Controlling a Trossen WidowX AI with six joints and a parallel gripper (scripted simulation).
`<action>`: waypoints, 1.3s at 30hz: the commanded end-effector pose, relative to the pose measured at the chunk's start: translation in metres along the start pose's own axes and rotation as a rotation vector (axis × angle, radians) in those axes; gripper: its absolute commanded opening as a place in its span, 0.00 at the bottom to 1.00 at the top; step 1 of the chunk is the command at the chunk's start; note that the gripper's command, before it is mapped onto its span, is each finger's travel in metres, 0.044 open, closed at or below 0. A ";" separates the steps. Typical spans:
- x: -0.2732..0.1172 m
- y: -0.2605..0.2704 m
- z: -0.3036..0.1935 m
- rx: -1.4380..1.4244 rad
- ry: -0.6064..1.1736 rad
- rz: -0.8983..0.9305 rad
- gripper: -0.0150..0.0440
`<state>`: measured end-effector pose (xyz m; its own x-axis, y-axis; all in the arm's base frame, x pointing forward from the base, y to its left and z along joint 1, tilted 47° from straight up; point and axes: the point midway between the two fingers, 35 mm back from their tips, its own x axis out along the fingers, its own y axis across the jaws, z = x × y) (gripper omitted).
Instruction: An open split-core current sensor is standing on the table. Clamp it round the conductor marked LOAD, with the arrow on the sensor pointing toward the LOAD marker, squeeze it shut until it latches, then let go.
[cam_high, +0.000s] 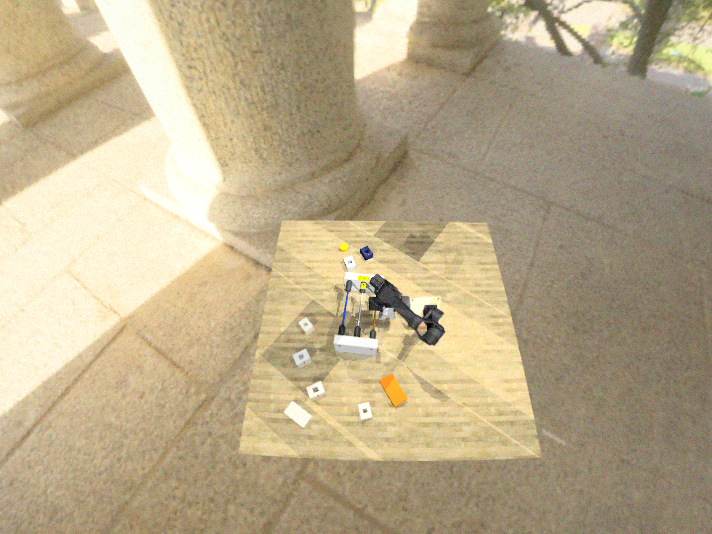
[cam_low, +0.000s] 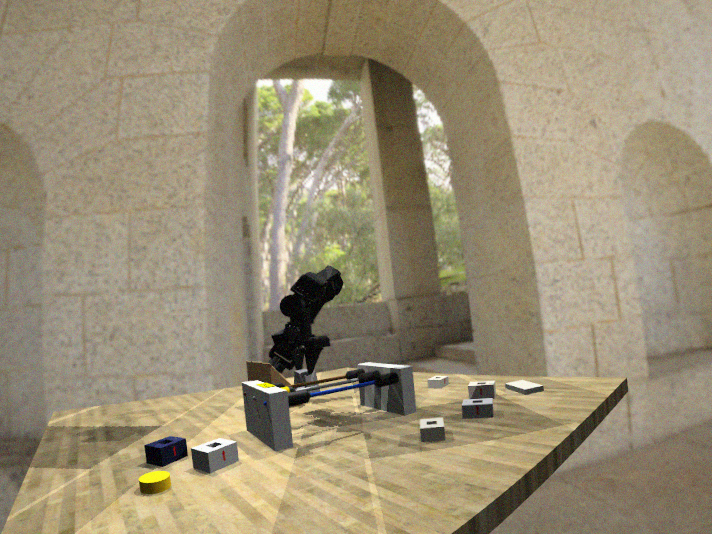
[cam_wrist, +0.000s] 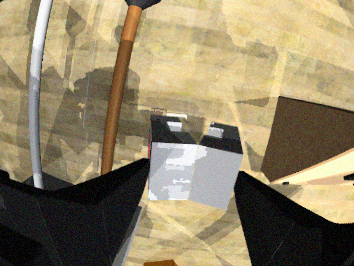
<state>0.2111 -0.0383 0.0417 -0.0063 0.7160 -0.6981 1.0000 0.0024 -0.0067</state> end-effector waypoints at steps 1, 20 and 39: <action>-0.024 0.002 0.002 -0.002 -0.003 0.000 0.25; -0.065 0.026 0.006 0.038 -0.017 0.063 0.25; -0.055 0.104 0.016 0.129 -0.012 0.262 0.25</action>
<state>0.3095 -0.0892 0.0700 0.2383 0.6722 -0.7010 0.9626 -0.2590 0.0789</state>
